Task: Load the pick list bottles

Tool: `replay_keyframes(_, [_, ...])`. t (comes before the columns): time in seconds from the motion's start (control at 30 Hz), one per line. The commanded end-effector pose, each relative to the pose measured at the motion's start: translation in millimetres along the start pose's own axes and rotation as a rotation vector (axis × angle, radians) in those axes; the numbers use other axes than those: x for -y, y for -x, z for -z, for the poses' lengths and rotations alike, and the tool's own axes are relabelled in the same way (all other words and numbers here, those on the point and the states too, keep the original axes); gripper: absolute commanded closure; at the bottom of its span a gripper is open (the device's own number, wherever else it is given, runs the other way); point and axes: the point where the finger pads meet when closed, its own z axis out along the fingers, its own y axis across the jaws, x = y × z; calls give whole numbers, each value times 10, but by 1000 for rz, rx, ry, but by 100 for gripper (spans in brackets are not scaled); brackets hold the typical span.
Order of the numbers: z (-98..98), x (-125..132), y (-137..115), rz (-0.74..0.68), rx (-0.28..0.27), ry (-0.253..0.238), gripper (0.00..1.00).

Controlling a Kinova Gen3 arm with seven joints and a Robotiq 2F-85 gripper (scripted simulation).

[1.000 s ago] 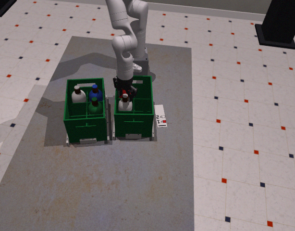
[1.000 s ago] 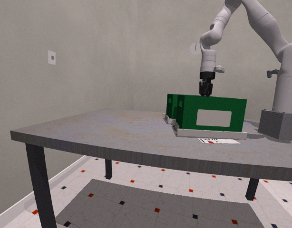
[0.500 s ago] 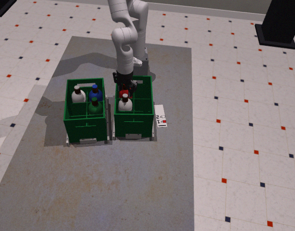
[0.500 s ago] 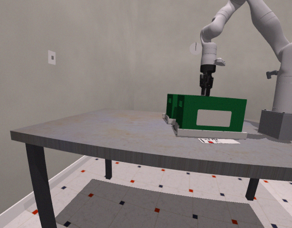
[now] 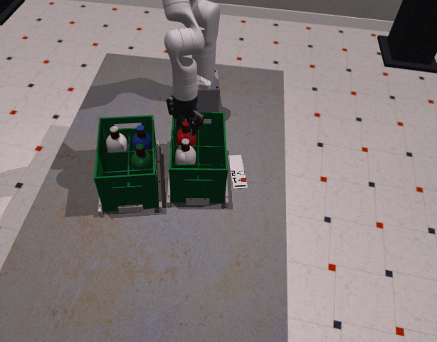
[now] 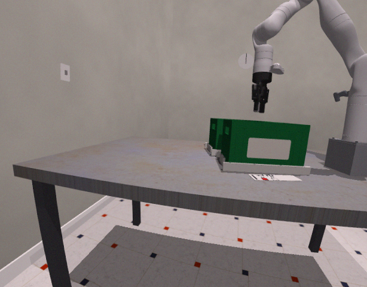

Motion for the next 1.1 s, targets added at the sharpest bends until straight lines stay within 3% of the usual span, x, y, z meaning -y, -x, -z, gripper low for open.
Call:
replay_keyframes(0.0, [68, -2, 4, 0, 1, 1, 33])
replay_keyframes(0.2, [145, -2, 4, 0, 1, 1, 33])
replay_keyframes(1.07, [145, 1067, 562, 0, 1, 0, 33])
